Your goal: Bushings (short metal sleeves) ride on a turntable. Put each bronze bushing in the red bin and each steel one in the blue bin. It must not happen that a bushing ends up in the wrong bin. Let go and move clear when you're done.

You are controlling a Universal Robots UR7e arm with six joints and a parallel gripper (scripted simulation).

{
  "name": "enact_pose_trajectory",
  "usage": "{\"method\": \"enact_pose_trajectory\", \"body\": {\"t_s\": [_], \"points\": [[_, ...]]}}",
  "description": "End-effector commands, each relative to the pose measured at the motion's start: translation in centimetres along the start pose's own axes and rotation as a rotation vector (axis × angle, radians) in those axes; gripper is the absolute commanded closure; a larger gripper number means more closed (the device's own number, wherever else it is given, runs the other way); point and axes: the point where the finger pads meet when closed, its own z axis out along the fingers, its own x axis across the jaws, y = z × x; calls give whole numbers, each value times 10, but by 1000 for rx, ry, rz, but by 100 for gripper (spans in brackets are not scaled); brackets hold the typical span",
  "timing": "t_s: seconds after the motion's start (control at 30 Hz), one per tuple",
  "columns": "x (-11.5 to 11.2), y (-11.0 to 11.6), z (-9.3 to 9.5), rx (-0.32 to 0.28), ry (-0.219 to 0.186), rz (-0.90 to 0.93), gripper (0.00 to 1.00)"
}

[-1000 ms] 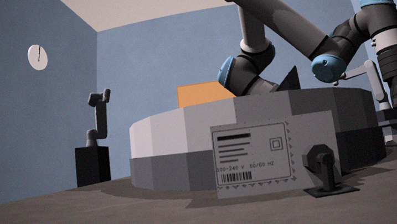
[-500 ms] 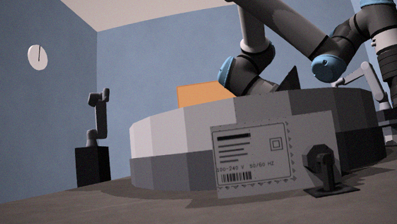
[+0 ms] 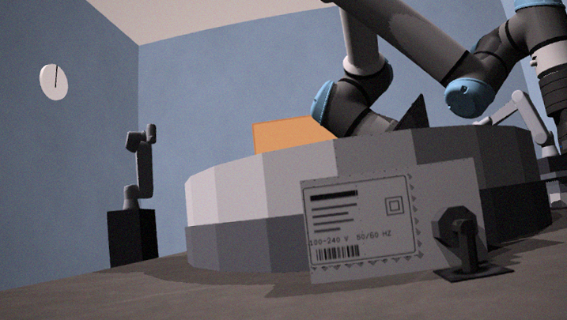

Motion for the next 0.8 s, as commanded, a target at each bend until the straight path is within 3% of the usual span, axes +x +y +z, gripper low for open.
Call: {"method": "enact_pose_trajectory", "body": {"t_s": [0.0,0.77], "points": [[0,0,-1,1,1,0,58],[0,0,-2,1,1,0,58]]}}
